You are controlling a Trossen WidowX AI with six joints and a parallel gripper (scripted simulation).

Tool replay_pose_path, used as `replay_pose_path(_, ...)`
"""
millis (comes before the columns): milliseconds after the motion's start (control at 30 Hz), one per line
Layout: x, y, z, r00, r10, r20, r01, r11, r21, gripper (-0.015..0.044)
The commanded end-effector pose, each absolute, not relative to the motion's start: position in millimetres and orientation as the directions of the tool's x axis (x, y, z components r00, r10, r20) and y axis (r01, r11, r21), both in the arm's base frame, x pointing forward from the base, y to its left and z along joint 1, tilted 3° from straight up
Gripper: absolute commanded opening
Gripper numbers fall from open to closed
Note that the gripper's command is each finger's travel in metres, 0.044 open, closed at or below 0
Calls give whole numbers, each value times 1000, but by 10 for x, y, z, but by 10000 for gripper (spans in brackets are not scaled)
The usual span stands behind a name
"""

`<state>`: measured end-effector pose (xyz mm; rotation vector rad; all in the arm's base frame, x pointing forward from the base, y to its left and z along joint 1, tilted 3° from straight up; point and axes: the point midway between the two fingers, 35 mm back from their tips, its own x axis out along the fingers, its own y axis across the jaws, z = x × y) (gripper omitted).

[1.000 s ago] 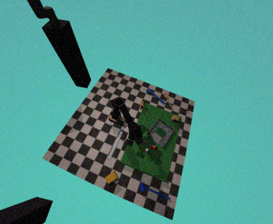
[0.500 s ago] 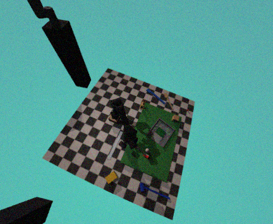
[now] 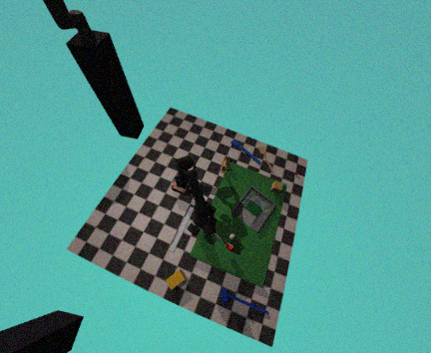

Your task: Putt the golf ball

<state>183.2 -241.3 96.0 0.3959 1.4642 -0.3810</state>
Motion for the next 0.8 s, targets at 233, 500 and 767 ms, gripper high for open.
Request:
replay_pose_path(233, 1854, -2431, 808, 74, -16, -997, 483, 875, 22, 0)
replay_pose_path(500, 1861, -2430, 679, 74, -15, -997, 483, 875, 22, 0)
replay_pose_path(767, 1855, -2422, 691, 73, -11, -997, 479, 877, 25, 0)
